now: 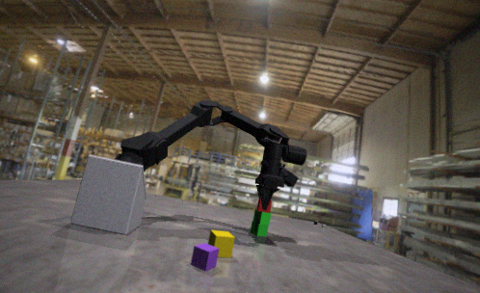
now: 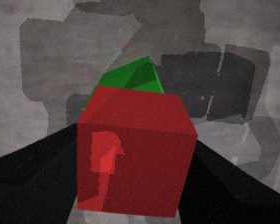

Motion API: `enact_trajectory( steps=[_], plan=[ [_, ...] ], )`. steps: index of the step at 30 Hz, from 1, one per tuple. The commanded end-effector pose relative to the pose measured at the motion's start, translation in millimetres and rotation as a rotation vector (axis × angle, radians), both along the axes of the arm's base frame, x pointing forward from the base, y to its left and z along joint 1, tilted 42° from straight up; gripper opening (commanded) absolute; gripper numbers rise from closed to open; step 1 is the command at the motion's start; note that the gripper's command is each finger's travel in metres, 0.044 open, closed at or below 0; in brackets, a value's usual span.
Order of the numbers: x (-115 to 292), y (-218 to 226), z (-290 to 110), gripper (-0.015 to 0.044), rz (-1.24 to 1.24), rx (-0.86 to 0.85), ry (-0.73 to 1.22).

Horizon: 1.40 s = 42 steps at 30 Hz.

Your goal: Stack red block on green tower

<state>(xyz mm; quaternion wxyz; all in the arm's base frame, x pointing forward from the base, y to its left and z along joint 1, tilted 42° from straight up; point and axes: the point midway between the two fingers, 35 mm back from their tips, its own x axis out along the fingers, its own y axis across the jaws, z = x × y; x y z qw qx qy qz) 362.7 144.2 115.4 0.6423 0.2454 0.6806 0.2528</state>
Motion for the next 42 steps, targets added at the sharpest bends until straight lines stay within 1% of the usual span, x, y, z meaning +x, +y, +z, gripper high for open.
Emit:
enact_trajectory(
  steps=[1,7,24,42],
  plan=[
    [0.0,0.7,0.2,0.0000,-0.003,0.005,0.003],
    [0.2,-1.1,2.0,0.0000,-0.003,0.005,0.003],
    [0.0,-0.2,0.0,0.0440,-0.001,0.000,0.001],
    [0.0,-0.2,0.0,0.0440,-0.001,0.000,0.001]
  ],
)
